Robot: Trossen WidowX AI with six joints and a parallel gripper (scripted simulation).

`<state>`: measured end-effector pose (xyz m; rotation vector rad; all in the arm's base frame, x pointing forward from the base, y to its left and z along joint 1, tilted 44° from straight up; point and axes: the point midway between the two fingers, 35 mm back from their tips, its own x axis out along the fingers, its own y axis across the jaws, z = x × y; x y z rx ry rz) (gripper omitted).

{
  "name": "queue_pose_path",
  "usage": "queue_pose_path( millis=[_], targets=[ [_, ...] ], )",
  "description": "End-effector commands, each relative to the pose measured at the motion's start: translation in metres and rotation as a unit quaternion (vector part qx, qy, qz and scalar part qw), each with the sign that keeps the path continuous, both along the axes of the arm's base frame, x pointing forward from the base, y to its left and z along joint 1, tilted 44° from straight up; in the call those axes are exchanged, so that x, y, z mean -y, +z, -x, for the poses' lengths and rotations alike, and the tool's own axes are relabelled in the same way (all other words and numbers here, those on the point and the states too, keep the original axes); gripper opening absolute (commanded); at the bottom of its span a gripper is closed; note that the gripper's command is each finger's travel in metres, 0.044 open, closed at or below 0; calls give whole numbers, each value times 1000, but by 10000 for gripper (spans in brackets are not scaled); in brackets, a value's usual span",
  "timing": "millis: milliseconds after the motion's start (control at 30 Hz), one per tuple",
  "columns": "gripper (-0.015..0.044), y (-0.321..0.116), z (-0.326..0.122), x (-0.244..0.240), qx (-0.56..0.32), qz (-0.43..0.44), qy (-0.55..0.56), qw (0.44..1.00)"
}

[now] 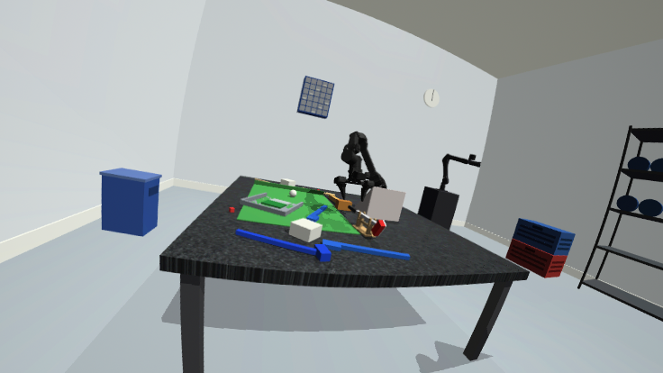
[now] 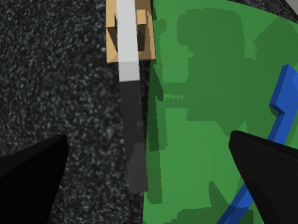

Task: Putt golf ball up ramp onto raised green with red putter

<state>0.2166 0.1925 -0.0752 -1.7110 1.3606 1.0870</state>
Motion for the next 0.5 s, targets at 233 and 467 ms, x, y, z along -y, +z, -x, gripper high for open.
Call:
queue_pose_path(
  millis=[233, 467],
  targets=[
    [440, -15, 6, 18, -5, 36, 32, 999],
    [440, -23, 4, 26, -5, 36, 32, 999]
  ],
)
